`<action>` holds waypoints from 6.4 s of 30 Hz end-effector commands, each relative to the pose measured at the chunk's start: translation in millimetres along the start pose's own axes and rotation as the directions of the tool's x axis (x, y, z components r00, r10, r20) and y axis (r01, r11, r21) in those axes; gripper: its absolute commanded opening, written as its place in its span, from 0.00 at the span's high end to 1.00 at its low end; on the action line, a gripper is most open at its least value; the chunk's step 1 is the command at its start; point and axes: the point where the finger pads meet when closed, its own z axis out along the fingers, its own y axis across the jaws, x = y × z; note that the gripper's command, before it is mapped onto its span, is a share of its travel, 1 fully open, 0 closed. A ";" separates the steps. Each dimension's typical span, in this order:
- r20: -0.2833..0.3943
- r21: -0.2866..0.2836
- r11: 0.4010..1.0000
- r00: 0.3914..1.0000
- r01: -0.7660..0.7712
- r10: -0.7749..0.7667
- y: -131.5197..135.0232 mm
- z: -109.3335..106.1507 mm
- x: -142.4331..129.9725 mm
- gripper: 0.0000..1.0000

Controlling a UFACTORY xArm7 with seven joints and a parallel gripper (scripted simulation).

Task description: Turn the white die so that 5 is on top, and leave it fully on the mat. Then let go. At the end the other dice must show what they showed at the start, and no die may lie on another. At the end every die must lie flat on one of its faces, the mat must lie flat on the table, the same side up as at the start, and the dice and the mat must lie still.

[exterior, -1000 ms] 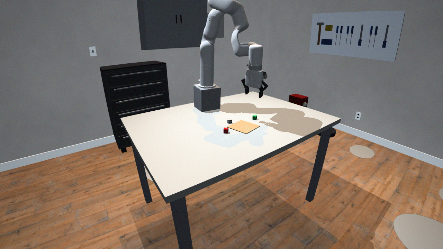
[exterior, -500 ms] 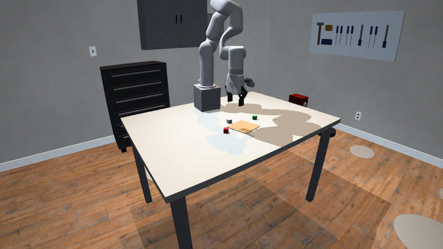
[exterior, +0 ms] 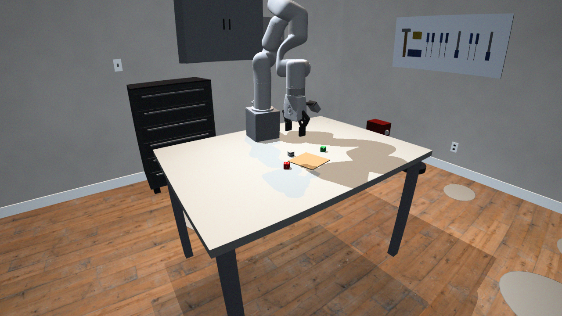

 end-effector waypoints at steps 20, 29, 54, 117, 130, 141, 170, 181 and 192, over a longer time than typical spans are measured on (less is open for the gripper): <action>0.001 -0.004 1.000 1.000 -0.001 0.001 2.0 53.4 -1.3 0.00; 0.001 -0.004 1.000 1.000 -0.001 0.001 2.7 99.8 -1.8 0.00; 0.001 -0.004 1.000 1.000 -0.001 0.001 2.8 104.6 -1.9 0.00; 0.001 -0.004 1.000 1.000 -0.001 0.001 -96.7 105.0 96.0 0.00; 0.001 -0.004 1.000 1.000 -0.001 0.001 -96.7 105.0 96.0 0.00; 0.001 -0.004 1.000 1.000 -0.001 0.001 -96.6 105.0 96.1 0.00; 0.001 -0.004 1.000 1.000 -0.001 0.001 -59.2 105.0 232.4 0.00; 0.001 -0.004 1.000 1.000 -0.001 0.001 -50.3 105.0 264.7 0.00; 0.001 -0.004 1.000 1.000 -0.001 0.001 -50.2 105.0 265.0 0.00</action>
